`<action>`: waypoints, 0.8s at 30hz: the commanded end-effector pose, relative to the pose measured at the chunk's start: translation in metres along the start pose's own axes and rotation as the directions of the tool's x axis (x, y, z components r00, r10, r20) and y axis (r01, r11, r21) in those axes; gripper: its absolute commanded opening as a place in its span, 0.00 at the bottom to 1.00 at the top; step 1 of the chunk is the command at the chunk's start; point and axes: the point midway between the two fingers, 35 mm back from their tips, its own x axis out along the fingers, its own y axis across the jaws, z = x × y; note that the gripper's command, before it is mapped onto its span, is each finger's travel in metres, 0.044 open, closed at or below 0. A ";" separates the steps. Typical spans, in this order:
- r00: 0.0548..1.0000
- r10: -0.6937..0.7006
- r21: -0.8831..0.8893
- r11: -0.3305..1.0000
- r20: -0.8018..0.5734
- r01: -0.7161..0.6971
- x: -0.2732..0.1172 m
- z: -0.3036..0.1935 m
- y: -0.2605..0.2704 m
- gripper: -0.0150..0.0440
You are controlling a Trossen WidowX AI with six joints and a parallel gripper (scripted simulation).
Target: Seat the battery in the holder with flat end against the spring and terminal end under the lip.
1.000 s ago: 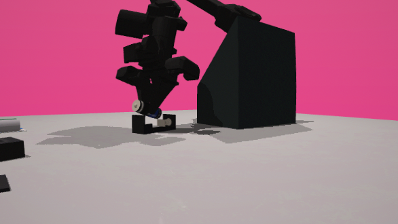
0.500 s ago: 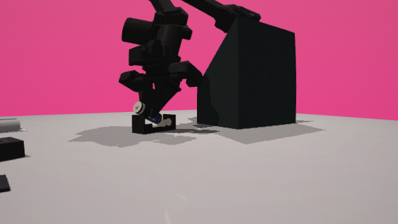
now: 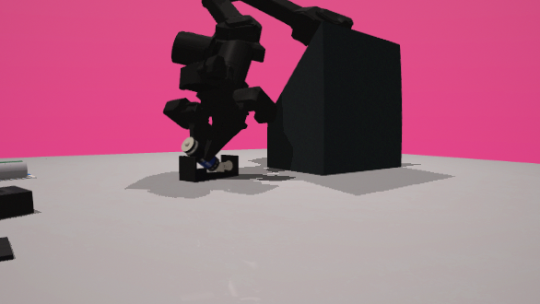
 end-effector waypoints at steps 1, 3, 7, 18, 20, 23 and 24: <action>1.000 0.002 -0.002 1.000 -0.016 -0.002 0.000 -0.005 0.001 0.39; 1.000 0.002 -0.001 1.000 -0.022 -0.002 0.000 -0.005 0.001 0.39; 1.000 0.002 -0.002 1.000 -0.024 -0.002 0.000 -0.006 0.001 0.39; 0.999 0.007 -0.002 1.000 -0.045 -0.008 -0.001 -0.013 0.001 0.39; 0.999 0.009 -0.002 1.000 -0.047 -0.009 -0.002 -0.014 0.001 0.39; 0.999 0.010 -0.002 1.000 -0.048 -0.010 -0.003 -0.017 0.001 0.39; 0.999 0.011 -0.002 1.000 -0.049 -0.011 -0.004 -0.018 0.001 0.39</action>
